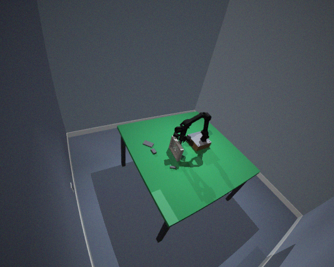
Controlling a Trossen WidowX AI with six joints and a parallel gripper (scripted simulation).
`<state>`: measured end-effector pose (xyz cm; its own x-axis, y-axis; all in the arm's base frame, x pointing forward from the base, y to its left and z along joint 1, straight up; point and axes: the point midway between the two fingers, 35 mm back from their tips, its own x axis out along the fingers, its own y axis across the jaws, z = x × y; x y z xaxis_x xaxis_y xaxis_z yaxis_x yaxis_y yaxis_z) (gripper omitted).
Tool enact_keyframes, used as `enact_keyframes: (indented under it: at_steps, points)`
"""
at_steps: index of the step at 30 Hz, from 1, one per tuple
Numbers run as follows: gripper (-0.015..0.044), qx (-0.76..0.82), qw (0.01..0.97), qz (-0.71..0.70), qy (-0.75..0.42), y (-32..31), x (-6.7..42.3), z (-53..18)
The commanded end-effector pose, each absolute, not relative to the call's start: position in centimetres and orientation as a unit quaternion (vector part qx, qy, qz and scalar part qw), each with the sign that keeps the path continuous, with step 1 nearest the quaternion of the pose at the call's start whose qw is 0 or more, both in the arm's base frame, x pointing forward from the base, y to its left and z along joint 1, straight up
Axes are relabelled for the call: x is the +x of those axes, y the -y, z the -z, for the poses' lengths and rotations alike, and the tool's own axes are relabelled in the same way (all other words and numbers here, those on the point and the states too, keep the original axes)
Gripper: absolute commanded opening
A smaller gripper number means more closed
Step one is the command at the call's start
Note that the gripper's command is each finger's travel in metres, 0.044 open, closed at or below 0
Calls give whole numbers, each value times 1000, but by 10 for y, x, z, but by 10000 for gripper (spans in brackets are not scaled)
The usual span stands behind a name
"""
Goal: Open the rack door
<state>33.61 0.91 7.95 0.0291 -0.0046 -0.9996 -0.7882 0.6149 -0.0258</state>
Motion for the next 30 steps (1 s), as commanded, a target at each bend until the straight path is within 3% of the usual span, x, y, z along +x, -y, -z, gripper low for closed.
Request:
enact_keyframes:
  at_steps: [1,14,21,28,30]
  points:
    - [289,-378,610,-366,-593,-10,336,-79]
    - [289,-550,461,-533,-449,-10,336,-79]
    - [289,-557,452,-540,-440,-10,336,-79]
    - [105,-557,452,-540,-440,-10,336,-79]
    - [92,-557,452,-540,-440,-10,336,-79]
